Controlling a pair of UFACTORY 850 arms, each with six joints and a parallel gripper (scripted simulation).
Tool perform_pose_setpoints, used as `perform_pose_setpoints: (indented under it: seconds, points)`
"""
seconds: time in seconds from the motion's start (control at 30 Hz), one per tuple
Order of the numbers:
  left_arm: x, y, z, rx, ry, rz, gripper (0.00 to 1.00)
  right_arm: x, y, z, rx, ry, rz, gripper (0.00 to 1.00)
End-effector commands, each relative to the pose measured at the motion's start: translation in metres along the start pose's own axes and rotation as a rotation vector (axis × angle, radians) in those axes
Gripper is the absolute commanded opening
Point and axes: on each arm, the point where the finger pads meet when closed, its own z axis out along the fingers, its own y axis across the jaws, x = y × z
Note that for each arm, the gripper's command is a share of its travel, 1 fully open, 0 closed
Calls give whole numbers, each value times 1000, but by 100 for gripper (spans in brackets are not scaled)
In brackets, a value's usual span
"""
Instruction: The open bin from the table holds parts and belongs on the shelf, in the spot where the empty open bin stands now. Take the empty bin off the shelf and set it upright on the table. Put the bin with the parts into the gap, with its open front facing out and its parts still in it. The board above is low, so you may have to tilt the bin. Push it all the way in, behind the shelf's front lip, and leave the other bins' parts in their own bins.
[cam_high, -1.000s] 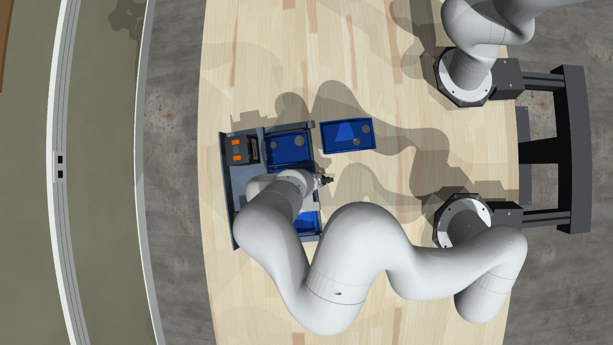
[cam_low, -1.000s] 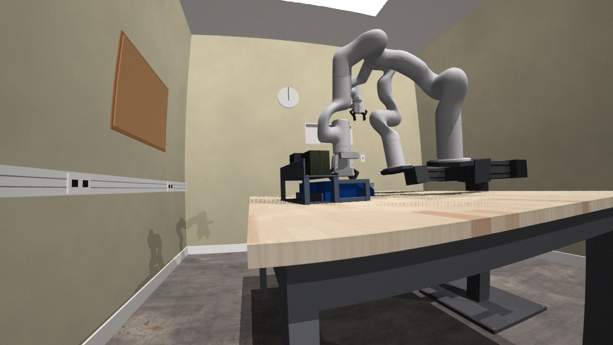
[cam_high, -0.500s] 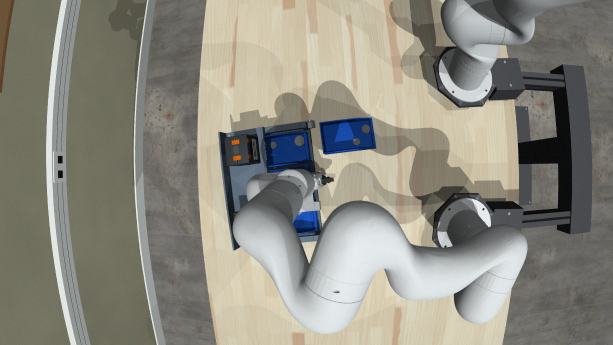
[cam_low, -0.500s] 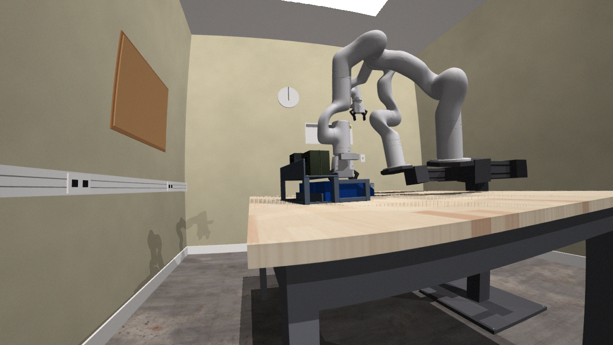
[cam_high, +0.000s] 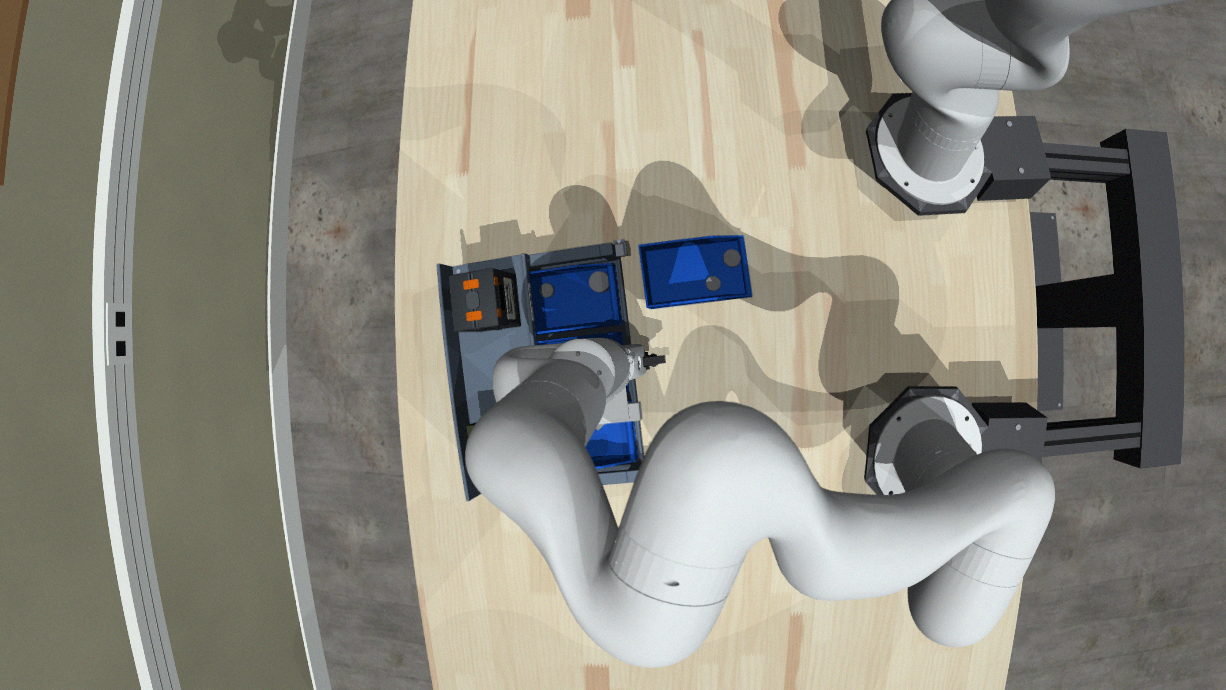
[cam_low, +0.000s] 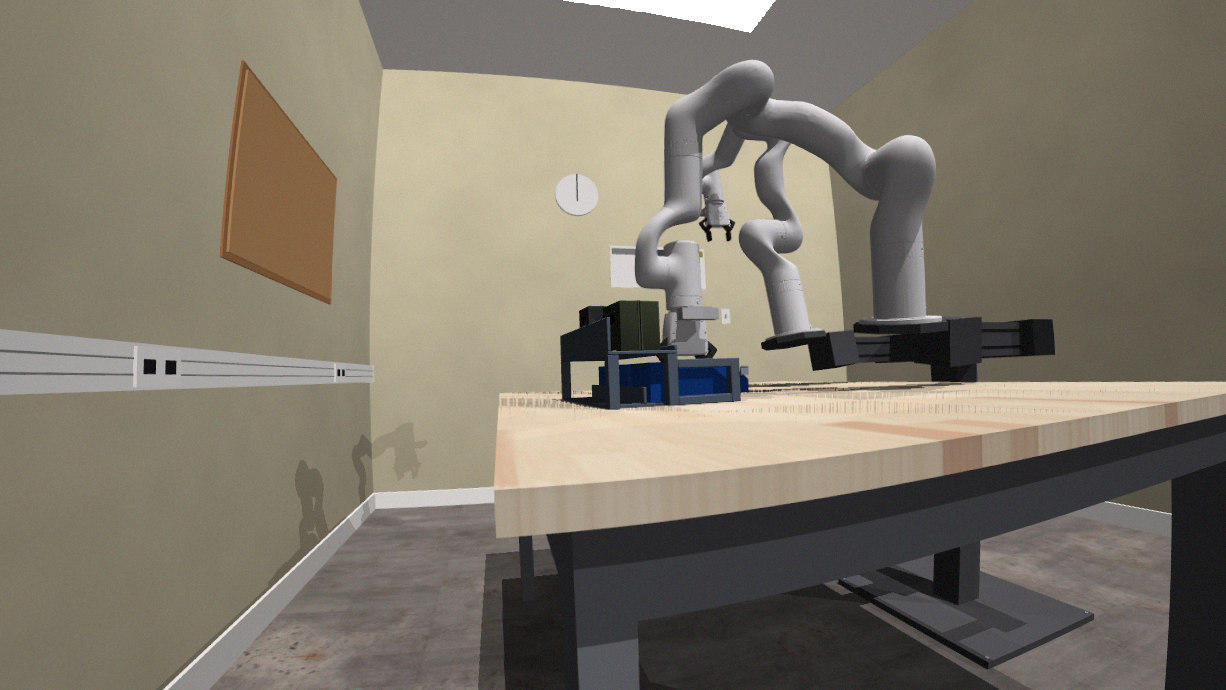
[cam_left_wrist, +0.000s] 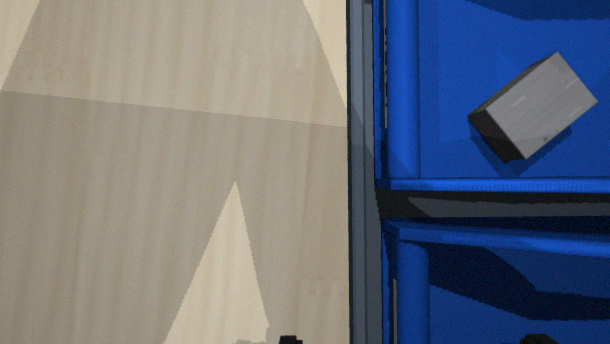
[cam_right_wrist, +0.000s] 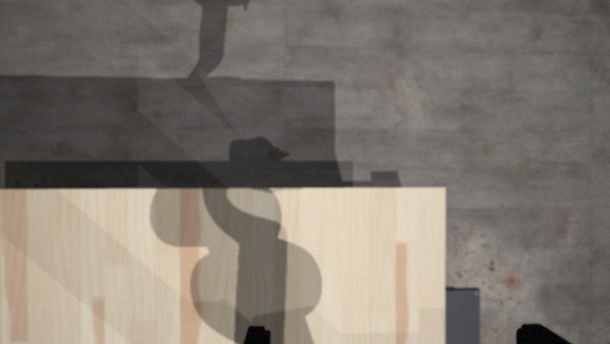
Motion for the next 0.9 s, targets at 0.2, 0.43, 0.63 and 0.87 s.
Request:
perform_pose_setpoints:
  seconds: [0.2,0.43,0.63,0.87]
  points:
    - [0,1,-1,-1,-1,0,0,0,0,-1,0,2,0,100]
    - [0,1,-1,-1,-1,0,0,0,0,-1,0,2,0,100]
    - [0,1,-1,-1,-1,0,0,0,0,-1,0,2,0,100]
    - [0,1,-1,-1,-1,0,0,0,0,-1,0,2,0,100]
